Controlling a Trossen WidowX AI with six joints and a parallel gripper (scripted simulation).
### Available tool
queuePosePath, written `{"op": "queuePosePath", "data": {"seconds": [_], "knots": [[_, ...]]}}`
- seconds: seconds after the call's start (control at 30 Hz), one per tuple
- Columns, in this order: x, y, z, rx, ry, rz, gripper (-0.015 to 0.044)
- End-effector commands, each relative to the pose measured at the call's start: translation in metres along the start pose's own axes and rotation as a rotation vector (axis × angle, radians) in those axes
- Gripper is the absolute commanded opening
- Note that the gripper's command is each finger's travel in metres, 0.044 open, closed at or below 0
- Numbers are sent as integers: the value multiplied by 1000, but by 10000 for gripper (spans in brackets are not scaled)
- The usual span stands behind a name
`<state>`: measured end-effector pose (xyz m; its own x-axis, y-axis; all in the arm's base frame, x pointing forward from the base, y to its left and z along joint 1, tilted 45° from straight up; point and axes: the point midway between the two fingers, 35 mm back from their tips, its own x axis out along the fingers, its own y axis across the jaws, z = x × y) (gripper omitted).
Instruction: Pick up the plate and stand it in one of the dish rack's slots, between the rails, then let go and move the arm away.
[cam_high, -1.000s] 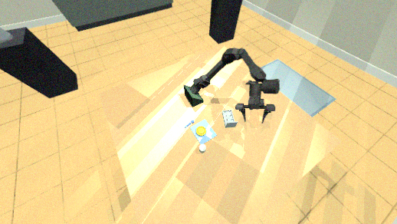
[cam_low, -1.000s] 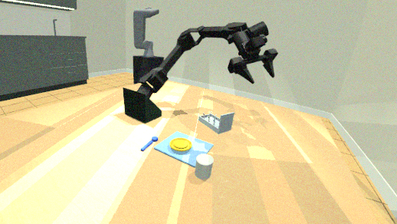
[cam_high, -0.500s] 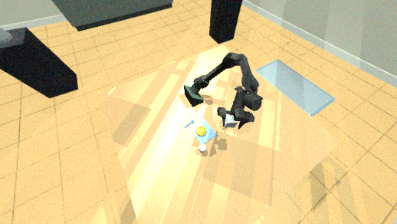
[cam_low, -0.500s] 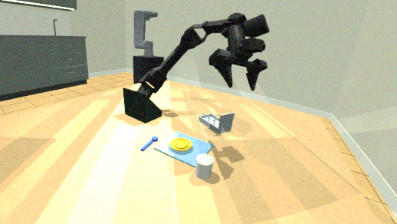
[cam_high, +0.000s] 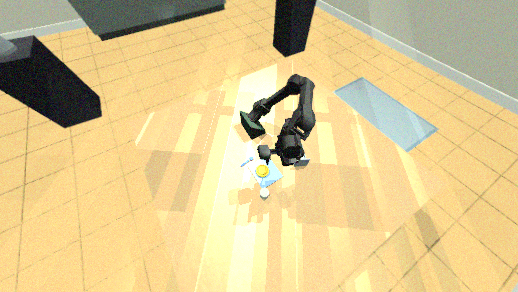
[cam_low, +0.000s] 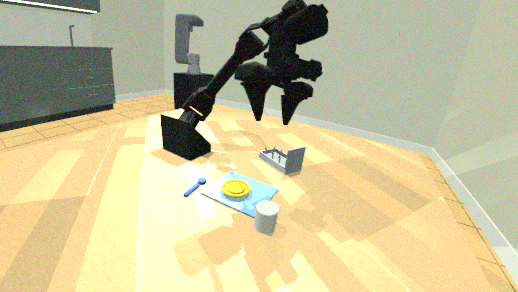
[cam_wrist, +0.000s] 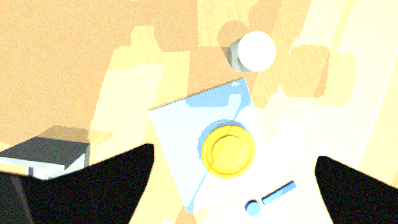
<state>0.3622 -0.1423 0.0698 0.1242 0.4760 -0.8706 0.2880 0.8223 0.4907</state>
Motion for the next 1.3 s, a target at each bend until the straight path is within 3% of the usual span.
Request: {"op": "queuePosePath", "data": {"seconds": [0.0,0.33,0.57,0.87,1.27], "knots": [[6,-19,-10,-90,63,55,400],[13,-58,-41,-305,157,243,400],[15,-58,-41,-309,157,246,400],[113,-26,-60,-310,156,250,400],[127,-23,-66,-310,156,251,400]]}}
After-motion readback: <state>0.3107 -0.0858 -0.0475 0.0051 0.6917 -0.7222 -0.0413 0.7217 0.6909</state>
